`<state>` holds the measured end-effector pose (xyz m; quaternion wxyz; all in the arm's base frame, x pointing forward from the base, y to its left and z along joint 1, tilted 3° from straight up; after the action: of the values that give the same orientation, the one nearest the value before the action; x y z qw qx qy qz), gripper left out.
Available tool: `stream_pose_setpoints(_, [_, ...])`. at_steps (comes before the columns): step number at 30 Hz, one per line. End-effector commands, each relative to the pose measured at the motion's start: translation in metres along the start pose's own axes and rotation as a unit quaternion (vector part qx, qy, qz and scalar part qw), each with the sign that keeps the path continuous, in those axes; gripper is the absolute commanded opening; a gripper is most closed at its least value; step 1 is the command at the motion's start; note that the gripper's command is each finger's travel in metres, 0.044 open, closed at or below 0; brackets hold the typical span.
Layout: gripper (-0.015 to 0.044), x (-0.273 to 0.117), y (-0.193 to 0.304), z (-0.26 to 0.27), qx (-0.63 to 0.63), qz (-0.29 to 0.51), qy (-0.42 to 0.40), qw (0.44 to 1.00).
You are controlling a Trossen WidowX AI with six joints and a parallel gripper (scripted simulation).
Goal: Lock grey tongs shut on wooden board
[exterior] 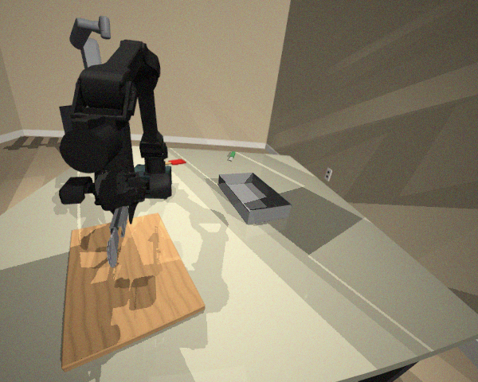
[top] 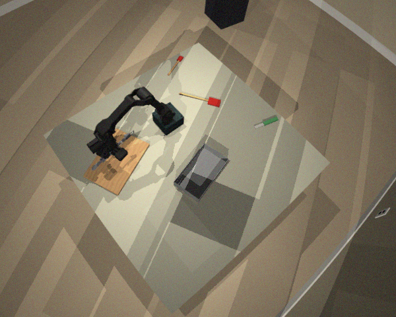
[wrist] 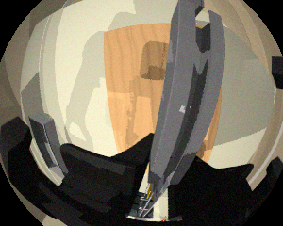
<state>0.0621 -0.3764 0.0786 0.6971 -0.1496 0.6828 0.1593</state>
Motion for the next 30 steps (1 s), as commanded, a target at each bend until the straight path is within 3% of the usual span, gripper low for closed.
stream_pose_setpoints(1, [-0.015, -0.001, 0.004, -0.017, 0.014, 0.0, 0.003, 1.0])
stream_pose_setpoints(10, [-0.015, 0.0, 0.002, -0.018, 0.016, -0.015, 0.004, 1.0])
stream_pose_setpoints(30, [-0.015, 0.005, -0.007, -0.026, 0.034, -0.189, 0.02, 0.981])
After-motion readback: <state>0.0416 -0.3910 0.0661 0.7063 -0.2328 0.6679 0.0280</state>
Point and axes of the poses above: the point midway between the two fingers, 35 mm back from their tips, its own x axis out along the fingers, its own z axis across the jaws, y = z × x, the point moved 1 cm from there along -x, back along the fingers, and after that the axes turned 7 degrees about -x, right-handed, at the moved point
